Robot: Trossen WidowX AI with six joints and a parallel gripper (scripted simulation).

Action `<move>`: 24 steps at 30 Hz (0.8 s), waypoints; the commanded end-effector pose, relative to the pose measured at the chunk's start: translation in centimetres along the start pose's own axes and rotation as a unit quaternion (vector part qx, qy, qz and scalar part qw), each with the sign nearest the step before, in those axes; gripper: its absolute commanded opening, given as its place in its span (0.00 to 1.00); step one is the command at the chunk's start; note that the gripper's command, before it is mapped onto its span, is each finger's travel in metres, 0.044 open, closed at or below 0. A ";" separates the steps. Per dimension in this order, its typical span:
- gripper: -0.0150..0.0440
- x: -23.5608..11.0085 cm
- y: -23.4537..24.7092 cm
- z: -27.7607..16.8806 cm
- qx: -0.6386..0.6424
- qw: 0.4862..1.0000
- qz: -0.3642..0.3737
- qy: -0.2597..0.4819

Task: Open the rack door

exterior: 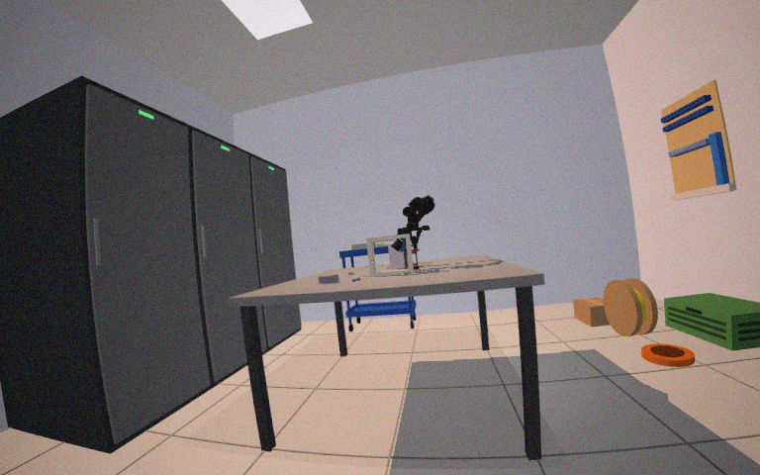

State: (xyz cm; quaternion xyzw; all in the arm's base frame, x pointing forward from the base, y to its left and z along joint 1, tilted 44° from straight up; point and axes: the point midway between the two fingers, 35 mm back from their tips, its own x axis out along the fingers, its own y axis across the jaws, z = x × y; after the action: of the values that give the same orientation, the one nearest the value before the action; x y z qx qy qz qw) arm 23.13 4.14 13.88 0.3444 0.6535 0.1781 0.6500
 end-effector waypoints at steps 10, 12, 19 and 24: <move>0.68 0.0 0.1 0.0 0.003 1.000 0.003 0.000; 0.74 0.0 0.1 0.0 0.003 1.000 0.003 0.000; 0.74 -0.9 0.1 0.1 0.007 1.000 0.002 -0.004; 0.74 -1.7 0.1 0.2 0.011 1.000 0.001 -0.008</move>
State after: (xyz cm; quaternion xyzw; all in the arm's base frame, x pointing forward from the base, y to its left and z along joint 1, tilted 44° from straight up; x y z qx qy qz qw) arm 23.10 3.49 14.66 0.3550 0.6520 0.1708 0.6478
